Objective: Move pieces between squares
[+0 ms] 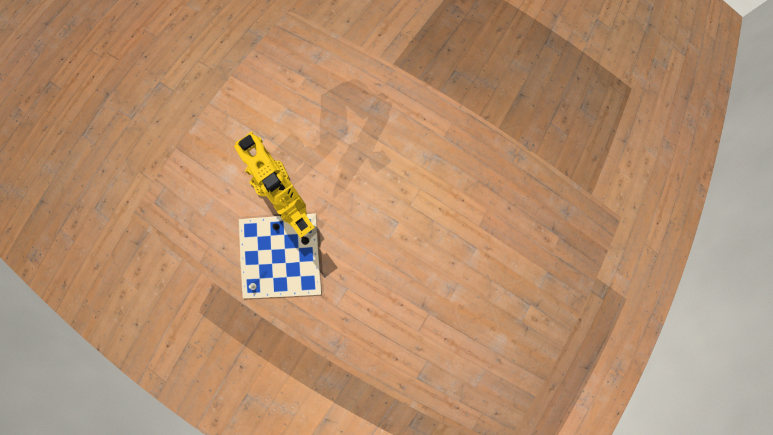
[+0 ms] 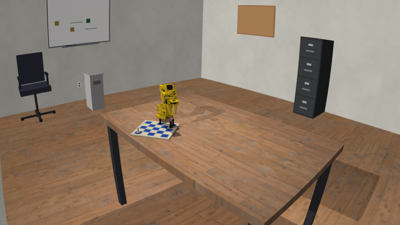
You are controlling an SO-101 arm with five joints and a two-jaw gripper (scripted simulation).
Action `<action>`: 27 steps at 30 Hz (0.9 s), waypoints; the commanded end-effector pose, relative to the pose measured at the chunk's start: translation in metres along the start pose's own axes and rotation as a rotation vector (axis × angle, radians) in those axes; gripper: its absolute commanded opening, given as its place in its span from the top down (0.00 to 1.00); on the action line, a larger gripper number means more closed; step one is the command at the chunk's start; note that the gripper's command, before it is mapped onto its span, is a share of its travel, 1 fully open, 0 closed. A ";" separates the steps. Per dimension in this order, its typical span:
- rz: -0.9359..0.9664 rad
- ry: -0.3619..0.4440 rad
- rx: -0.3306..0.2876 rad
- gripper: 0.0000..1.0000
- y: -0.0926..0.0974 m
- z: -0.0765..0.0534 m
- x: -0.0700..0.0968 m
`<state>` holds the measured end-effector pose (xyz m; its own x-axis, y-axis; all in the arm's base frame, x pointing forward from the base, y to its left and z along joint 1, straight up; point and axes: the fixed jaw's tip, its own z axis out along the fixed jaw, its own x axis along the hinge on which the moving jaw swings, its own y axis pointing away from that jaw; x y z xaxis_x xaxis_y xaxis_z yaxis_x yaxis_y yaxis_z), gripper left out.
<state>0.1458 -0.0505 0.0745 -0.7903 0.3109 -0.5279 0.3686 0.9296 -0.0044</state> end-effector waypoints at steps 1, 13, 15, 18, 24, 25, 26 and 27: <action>0.002 0.016 -0.005 0.90 0.001 0.002 0.004; 0.002 0.016 -0.005 0.90 0.001 0.011 0.010; 0.002 0.016 -0.005 0.90 0.001 0.011 0.010; 0.002 0.016 -0.005 0.90 0.001 0.016 0.013; 0.002 0.016 -0.005 0.90 0.002 0.025 0.018; 0.002 0.016 -0.005 0.90 0.002 0.027 0.019; 0.002 0.016 -0.005 0.90 0.002 0.028 0.020; 0.002 0.016 -0.005 0.90 0.002 0.030 0.021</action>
<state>0.1430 -0.0494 0.0436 -0.8011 0.3153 -0.5087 0.3685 0.9296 -0.0042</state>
